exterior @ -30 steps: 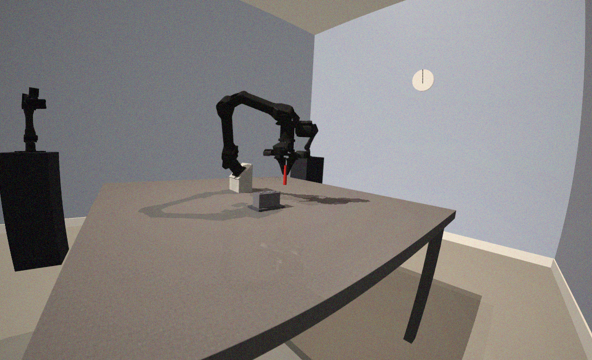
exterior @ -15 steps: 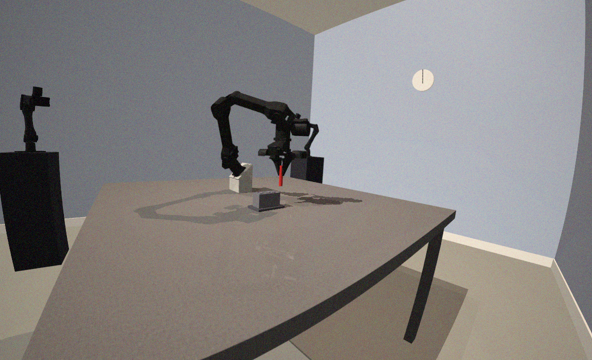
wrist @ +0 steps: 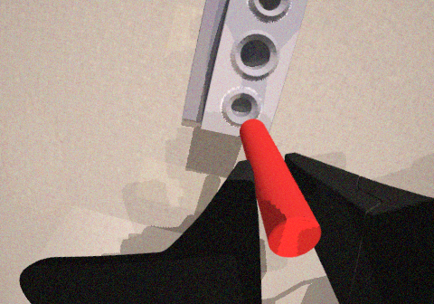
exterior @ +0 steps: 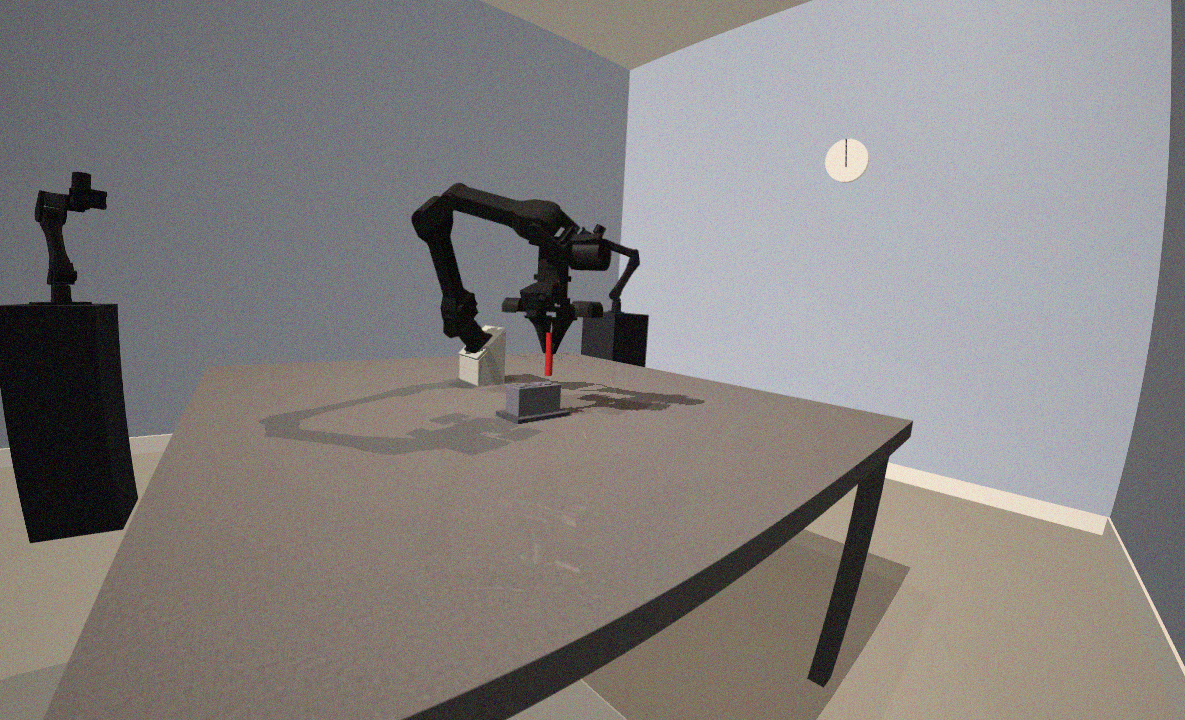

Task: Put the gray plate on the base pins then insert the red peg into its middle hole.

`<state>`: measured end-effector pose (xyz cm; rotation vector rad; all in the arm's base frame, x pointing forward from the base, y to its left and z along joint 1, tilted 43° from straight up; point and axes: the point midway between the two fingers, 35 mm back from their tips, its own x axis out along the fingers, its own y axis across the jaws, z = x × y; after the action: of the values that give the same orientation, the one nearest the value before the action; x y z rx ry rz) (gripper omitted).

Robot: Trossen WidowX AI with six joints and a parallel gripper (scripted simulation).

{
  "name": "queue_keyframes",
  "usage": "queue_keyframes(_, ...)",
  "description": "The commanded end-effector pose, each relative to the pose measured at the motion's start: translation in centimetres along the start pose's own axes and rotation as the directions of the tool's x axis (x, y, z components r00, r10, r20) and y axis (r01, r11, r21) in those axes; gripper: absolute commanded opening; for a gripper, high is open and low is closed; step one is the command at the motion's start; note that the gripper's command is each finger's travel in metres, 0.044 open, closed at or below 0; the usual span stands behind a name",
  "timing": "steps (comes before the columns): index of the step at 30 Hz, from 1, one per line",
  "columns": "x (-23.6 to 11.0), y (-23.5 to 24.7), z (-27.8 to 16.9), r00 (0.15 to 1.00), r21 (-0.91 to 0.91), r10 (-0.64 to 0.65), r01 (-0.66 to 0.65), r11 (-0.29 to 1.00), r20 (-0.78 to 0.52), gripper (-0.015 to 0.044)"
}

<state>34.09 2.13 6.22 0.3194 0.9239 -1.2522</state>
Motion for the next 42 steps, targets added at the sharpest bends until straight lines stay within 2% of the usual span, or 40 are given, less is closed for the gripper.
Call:
queue_keyframes(1, -0.3, -0.2, 1.3, 1.000, 0.004, 0.006, -0.006, 1.000, 0.007, 0.0000)
queue_keyframes(10, -0.2, -0.9, 3.8, 1.000, 0.008, 0.000, 0.000, 1.000, 0.016, 0.0000)
queue_keyframes(42, -0.2, -0.9, 3.8, 1.000, 0.010, 0.000, 0.000, 1.000, 0.014, 0.0000)
